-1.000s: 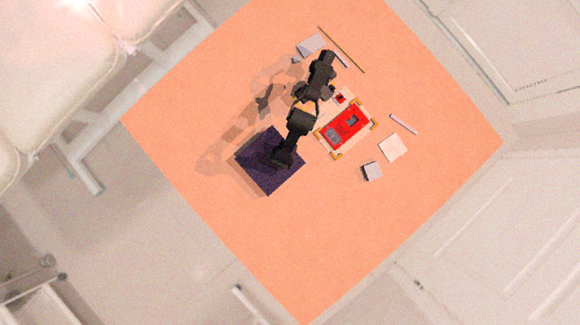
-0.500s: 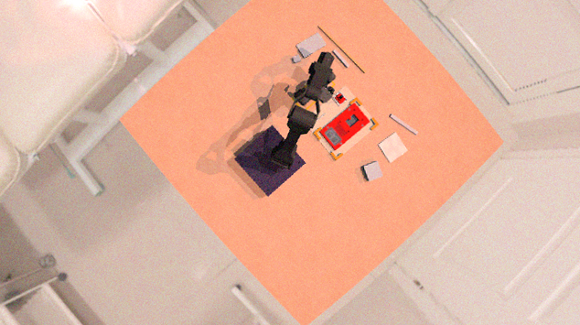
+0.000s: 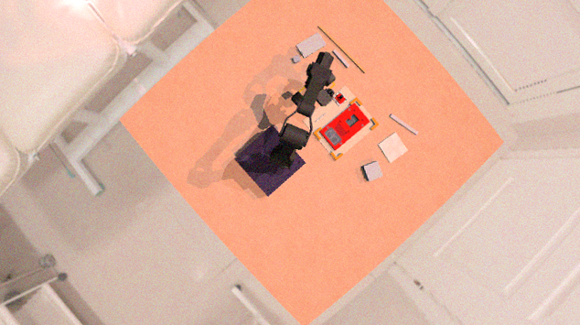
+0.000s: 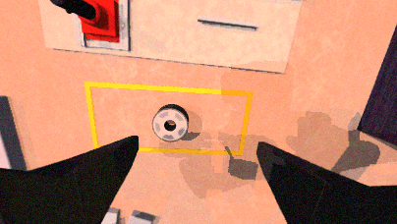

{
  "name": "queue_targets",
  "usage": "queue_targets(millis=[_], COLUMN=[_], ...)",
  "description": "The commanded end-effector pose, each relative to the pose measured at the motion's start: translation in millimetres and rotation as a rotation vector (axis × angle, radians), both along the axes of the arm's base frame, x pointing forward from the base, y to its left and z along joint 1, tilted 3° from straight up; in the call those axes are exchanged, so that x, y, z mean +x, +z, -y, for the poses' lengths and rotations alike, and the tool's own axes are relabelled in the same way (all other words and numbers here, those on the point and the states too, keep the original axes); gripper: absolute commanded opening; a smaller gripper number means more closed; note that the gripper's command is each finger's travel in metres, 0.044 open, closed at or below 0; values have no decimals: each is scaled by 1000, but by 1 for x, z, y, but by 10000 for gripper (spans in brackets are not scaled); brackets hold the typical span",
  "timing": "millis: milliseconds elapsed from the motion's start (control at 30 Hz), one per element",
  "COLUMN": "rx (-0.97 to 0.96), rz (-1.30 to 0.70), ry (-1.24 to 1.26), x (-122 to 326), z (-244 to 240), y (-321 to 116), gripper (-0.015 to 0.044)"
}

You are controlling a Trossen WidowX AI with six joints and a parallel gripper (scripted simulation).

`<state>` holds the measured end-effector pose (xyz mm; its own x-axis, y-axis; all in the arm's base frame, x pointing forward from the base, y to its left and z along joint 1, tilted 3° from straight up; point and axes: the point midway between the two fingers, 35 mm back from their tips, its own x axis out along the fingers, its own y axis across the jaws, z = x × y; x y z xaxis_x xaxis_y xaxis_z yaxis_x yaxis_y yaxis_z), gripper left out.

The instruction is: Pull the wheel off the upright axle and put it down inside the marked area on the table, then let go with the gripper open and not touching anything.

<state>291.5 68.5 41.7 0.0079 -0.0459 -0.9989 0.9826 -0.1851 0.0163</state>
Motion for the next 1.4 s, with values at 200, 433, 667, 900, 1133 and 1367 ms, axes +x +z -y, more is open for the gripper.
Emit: queue_targets(millis=[200, 433, 667, 900, 1133, 1367], rx=[3, 3, 3, 3, 3, 3], rz=[11, 11, 11, 11, 11, 11], ry=[-4, -4, -4, -4, -4, -4], x=[-59, -59, -59, -59, -59, -59], z=[12, 12, 12, 12, 12, 12], y=[34, 34, 34, 34, 34, 34], gripper=[440, 440, 440, 440, 440, 440])
